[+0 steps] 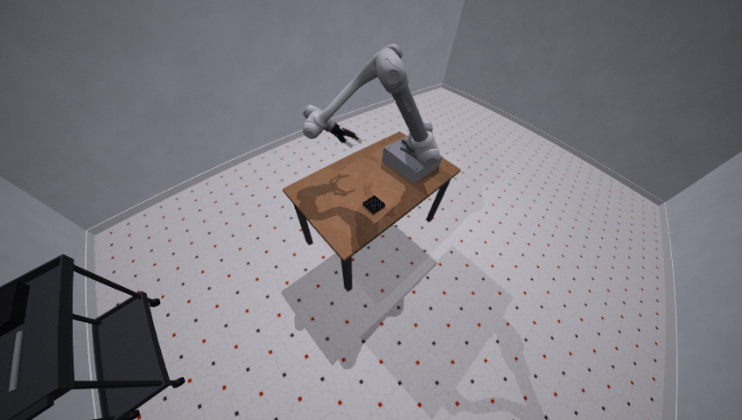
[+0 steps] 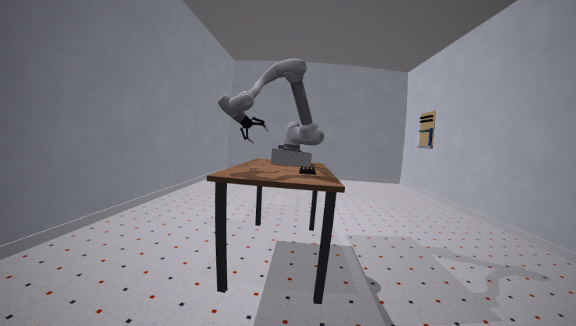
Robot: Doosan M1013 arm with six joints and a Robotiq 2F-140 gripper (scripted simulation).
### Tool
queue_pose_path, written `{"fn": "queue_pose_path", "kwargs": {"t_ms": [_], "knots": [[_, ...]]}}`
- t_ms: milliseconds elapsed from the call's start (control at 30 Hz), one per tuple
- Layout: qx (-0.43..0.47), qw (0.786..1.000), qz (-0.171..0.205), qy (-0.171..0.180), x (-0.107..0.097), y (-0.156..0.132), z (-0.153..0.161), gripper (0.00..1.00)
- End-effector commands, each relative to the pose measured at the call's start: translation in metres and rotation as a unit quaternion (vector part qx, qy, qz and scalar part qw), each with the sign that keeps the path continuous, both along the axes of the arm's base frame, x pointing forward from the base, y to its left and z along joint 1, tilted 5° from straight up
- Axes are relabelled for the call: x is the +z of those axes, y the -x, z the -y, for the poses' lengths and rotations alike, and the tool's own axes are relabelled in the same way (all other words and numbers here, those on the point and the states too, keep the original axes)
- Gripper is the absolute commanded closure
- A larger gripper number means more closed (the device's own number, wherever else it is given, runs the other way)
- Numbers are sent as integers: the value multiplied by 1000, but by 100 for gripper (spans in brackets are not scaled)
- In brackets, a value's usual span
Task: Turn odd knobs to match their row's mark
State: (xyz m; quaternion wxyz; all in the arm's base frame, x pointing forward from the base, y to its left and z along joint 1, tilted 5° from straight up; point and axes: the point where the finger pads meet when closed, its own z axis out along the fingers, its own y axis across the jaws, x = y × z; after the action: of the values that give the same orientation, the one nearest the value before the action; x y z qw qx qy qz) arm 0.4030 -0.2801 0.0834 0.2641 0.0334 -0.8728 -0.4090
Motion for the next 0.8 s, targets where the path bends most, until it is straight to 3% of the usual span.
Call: {"fn": "queue_pose_path", "kwargs": {"t_ms": [0, 600, 767], "knots": [[0, 1000, 0, 0, 0, 0, 0, 0], [1, 1000, 2, 0, 0, 0, 0, 0], [44, 998, 48, -6, -10, -11, -15, 0]]}}
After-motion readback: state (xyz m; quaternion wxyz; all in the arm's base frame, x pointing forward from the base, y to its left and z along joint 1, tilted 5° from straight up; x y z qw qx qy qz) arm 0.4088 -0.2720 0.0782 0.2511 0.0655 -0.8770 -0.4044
